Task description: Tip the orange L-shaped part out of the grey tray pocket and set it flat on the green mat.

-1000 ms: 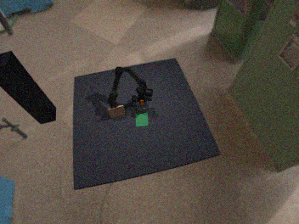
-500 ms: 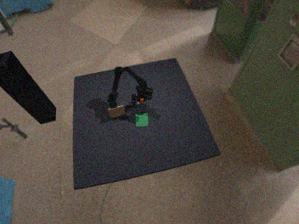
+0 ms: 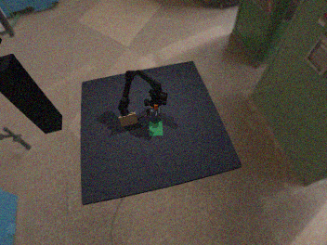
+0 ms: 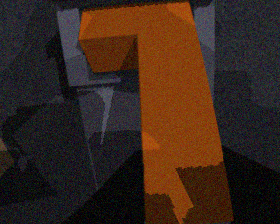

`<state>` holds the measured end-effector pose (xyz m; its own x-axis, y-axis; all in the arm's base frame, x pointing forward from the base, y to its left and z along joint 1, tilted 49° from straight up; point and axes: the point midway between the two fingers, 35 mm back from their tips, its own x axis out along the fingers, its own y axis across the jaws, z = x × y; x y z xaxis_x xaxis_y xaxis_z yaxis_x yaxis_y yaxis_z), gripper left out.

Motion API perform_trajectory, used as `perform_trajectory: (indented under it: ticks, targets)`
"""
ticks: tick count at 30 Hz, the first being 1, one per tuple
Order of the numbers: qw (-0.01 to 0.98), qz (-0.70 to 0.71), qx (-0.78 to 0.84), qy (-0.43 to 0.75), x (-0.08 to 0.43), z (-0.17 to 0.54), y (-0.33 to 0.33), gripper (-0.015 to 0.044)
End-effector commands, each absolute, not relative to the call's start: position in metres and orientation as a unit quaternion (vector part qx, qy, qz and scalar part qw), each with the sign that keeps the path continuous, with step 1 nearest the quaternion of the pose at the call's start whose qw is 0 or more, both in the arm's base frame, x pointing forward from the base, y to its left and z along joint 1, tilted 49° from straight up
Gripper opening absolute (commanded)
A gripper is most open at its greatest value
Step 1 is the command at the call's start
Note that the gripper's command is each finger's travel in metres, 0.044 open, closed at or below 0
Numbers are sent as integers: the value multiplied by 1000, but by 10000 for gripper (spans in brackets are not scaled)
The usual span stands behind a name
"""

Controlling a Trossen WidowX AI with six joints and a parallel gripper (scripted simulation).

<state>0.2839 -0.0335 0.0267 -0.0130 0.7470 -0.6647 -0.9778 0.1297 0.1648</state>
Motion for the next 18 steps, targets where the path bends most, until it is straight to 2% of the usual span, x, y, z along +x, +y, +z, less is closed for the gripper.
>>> perform_trajectory:
  ticks: [1, 18]
  targets:
    - [681, 633, -182, 320, 285, 33, -41, 0]
    - [681, 633, -182, 321, 285, 51, -61, 0]
